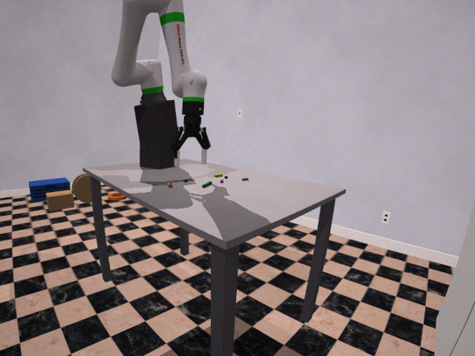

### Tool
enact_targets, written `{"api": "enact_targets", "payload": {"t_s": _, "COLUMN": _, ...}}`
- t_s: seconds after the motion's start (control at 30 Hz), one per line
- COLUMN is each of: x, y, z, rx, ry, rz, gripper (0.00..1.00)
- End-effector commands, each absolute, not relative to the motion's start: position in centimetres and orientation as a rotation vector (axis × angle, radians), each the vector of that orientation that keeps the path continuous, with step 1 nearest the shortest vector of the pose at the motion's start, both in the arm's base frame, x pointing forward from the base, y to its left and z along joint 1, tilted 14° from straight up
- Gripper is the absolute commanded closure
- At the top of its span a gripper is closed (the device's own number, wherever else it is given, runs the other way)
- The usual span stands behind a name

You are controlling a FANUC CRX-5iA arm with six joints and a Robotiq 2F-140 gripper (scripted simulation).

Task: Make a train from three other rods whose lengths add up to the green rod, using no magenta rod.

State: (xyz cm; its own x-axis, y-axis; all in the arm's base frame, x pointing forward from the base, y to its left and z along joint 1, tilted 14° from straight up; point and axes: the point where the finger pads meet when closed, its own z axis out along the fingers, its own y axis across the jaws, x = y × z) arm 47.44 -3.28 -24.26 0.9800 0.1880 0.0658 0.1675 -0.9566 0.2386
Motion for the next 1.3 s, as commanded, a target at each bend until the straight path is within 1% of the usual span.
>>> {"api": "enact_targets", "payload": {"t_s": 0.0, "x": 47.4, "y": -3.3, "z": -24.3, "rx": 2.893, "ry": 0.263, "rz": 0.129, "gripper": 0.00}}
{"api": "enact_targets", "payload": {"t_s": 0.57, "x": 47.5, "y": -3.1, "z": -24.3, "rx": 2.884, "ry": 0.333, "rz": 0.121, "gripper": 0.00}}
{"api": "enact_targets", "payload": {"t_s": 1.27, "x": 48.8, "y": 0.3, "z": -25.1, "rx": 2.560, "ry": 1.332, "rz": -0.006, "gripper": 0.00}}
